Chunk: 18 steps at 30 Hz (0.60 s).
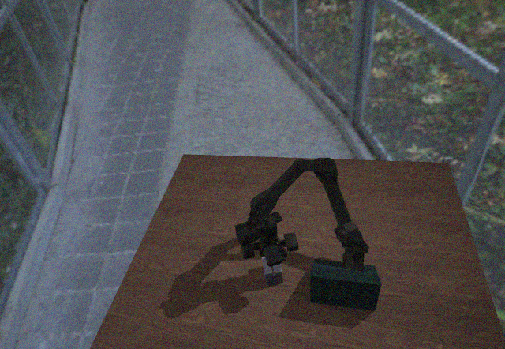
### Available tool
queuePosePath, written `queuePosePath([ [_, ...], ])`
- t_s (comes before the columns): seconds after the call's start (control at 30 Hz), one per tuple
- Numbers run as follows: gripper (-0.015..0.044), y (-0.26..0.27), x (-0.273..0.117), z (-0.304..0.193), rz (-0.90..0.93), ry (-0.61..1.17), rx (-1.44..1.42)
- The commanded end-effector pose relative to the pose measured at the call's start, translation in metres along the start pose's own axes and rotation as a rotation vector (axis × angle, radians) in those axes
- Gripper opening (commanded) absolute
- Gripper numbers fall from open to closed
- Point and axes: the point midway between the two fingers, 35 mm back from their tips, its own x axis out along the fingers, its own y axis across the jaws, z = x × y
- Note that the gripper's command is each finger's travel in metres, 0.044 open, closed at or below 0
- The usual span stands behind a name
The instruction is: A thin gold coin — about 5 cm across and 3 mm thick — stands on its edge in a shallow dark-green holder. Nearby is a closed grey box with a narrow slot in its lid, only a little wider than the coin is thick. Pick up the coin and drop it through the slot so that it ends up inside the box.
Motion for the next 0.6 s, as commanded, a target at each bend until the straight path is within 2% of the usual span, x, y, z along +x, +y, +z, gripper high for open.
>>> queuePosePath([
  [0.0,0.0,0.0011,0.0029,0.0,0.004,0.004,-0.007],
  [0.2,0.0,0.0011,0.0052,0.0,0.004,0.004,-0.007],
  [0.4,0.0158,0.0001,0.0026,-0.0001,0.0,0.0,0.0],
  [0.57,0.0161,0.0001,0.0026,-0.0001,0.0,0.0,0.0],
])
